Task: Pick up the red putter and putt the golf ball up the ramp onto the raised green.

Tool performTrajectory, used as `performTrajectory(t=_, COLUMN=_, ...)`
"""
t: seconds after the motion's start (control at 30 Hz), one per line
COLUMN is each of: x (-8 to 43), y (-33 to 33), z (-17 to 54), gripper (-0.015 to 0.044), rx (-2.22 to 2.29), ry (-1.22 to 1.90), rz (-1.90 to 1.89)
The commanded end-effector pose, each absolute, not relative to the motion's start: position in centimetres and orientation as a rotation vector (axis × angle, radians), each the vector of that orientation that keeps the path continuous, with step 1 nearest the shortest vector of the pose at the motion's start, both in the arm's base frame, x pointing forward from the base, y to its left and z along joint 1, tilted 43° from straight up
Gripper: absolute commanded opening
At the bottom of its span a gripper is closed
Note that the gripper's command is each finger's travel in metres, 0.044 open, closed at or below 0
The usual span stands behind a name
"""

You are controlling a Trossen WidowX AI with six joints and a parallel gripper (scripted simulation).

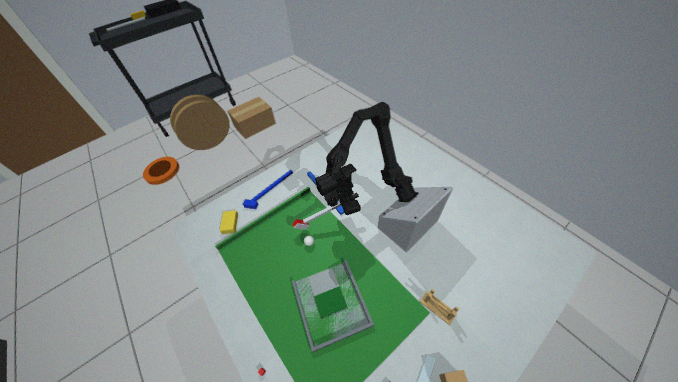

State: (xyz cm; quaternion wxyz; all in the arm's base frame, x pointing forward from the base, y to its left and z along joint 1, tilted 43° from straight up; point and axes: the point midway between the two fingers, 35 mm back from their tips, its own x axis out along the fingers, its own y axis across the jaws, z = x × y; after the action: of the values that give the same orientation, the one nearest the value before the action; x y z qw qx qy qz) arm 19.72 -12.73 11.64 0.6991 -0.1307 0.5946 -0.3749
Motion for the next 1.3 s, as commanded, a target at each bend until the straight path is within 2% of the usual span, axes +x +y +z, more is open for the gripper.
performTrajectory(t=0.0, x=19.8, y=-13.1, z=11.2, gripper=0.0000, rx=-0.293, ry=1.323, rz=-0.830)
performTrajectory(t=1.1, x=18.6, y=-15.7, z=12.2, gripper=0.0000, rx=-0.294, ry=1.328, rz=-0.841)
performTrajectory(t=1.27, x=21.3, y=-12.8, z=9.2, gripper=0.0000, rx=-0.277, ry=1.333, rz=-0.823)
